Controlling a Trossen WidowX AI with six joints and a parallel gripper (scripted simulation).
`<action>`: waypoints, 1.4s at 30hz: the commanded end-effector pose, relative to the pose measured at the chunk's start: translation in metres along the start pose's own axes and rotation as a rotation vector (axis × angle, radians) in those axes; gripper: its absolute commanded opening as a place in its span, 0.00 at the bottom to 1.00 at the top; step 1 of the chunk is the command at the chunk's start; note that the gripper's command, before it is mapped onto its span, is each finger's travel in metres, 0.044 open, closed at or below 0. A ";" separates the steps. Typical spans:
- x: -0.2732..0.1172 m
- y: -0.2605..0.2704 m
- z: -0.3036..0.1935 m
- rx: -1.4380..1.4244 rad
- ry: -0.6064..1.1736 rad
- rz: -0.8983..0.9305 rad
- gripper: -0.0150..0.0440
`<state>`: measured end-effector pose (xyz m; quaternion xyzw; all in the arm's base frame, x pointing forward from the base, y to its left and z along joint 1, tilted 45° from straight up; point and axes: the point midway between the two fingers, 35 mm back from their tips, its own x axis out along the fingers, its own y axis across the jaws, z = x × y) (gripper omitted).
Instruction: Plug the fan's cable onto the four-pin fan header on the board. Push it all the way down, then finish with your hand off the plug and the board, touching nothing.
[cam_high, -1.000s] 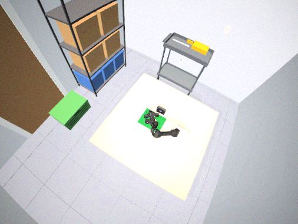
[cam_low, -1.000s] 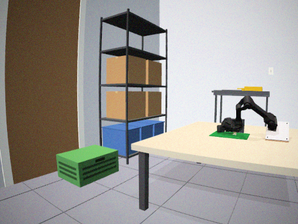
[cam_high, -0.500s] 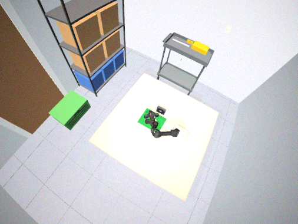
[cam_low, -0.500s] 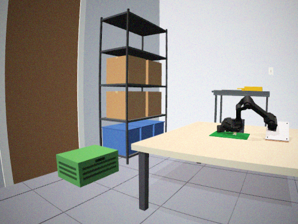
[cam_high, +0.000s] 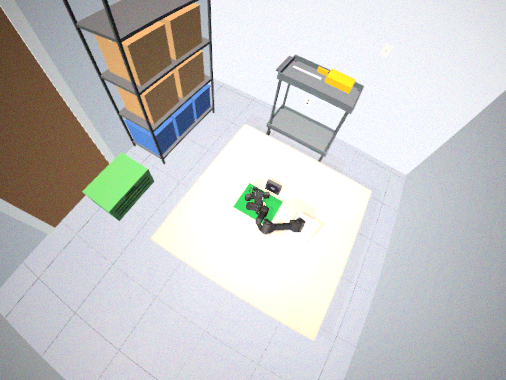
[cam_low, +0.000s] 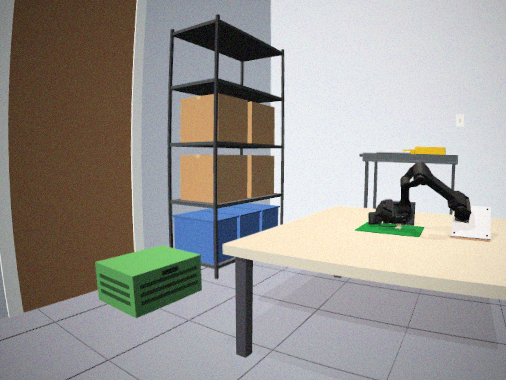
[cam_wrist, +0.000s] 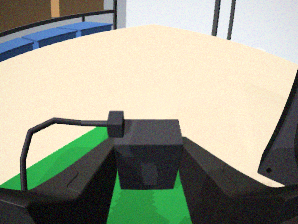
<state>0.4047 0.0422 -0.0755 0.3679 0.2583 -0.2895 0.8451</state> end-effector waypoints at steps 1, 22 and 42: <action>0.000 0.000 0.000 -0.001 0.001 -0.001 0.25; 0.000 0.000 0.000 0.000 0.000 0.000 0.60; -0.010 0.003 0.005 0.000 0.000 0.000 0.60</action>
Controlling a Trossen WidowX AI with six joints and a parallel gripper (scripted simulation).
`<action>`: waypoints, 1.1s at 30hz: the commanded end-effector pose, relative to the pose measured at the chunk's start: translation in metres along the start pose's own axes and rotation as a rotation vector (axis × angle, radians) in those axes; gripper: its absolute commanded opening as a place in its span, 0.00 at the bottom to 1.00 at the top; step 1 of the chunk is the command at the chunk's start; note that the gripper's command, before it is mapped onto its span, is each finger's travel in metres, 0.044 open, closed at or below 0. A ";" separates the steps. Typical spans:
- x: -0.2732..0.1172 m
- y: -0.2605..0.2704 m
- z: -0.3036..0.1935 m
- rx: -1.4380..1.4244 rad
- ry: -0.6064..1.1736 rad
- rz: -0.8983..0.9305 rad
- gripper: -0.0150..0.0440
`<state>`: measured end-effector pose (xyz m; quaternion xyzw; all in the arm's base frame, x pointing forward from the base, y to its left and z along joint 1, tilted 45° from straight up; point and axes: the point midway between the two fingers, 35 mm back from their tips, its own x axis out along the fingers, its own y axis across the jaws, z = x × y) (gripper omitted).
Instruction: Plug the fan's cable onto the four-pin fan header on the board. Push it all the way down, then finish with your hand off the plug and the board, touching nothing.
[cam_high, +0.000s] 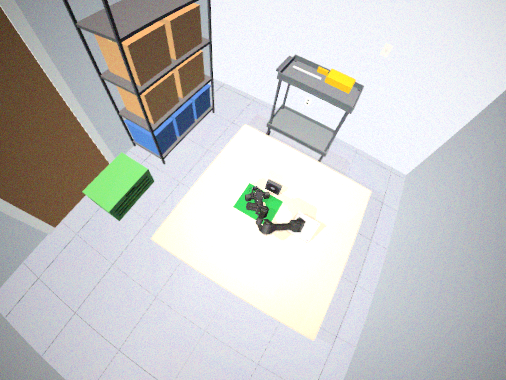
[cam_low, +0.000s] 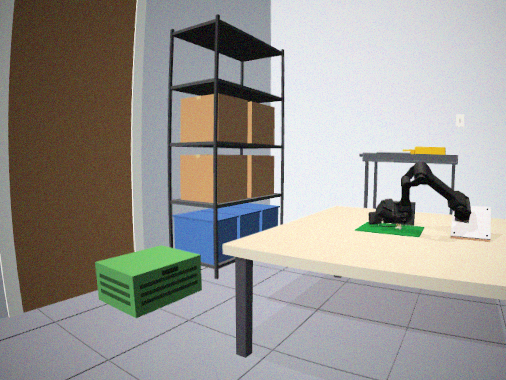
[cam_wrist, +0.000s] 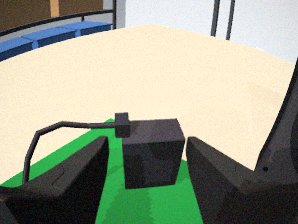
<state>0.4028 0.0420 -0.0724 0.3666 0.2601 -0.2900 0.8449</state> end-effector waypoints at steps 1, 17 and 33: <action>-0.010 0.003 0.005 0.003 -0.002 0.003 0.60; -0.058 0.006 0.026 0.003 -0.001 0.002 0.60; -0.094 -0.001 0.039 -0.008 0.012 -0.006 0.60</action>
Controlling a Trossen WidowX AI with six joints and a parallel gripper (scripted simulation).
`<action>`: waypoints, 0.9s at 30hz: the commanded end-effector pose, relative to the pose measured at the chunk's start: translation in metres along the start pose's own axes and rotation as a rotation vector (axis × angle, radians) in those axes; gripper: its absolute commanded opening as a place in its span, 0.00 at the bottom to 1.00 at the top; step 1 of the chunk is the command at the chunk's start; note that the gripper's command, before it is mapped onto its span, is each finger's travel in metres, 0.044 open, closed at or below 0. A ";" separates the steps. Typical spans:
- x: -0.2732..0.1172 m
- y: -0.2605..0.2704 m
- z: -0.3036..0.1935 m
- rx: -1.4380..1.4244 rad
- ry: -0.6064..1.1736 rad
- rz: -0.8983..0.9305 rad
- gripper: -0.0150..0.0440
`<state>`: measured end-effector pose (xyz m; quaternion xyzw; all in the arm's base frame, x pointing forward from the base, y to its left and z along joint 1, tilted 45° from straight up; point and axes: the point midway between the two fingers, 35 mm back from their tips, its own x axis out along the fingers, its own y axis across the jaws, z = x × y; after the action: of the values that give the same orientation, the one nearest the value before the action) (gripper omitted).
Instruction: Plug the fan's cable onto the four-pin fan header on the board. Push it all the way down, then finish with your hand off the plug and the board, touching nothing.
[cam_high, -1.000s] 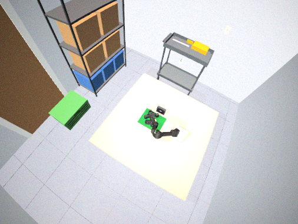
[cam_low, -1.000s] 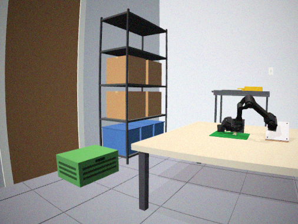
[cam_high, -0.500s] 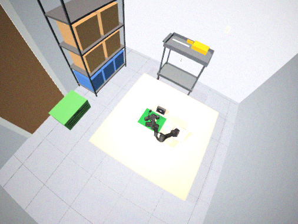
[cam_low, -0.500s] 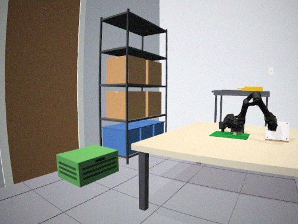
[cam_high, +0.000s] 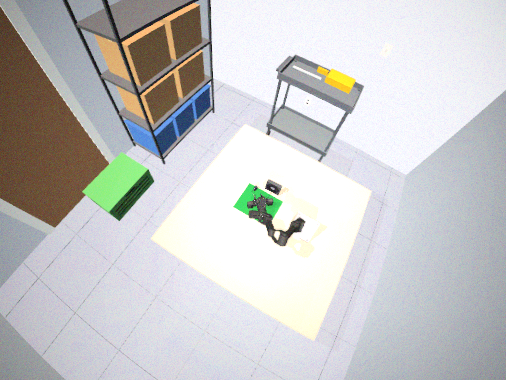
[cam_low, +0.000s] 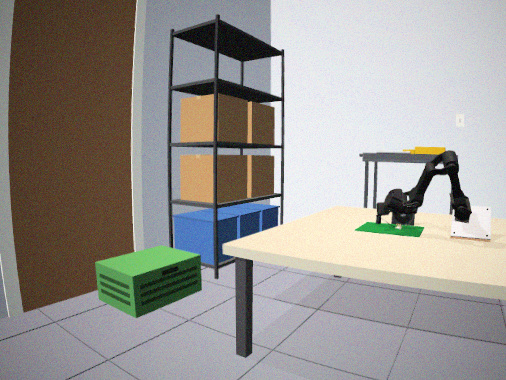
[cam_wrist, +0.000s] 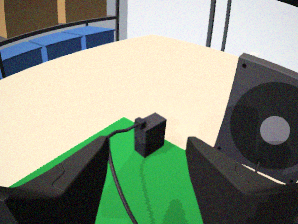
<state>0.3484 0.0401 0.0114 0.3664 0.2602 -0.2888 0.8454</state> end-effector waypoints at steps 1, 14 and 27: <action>0.000 -0.002 -0.001 -0.020 0.026 -0.017 0.60; 0.029 -0.005 -0.010 -0.190 0.287 -0.136 0.60; 0.044 -0.012 -0.013 -0.283 0.579 -0.197 0.60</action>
<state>0.3670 0.0329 -0.0283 0.2868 0.5339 -0.2277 0.7621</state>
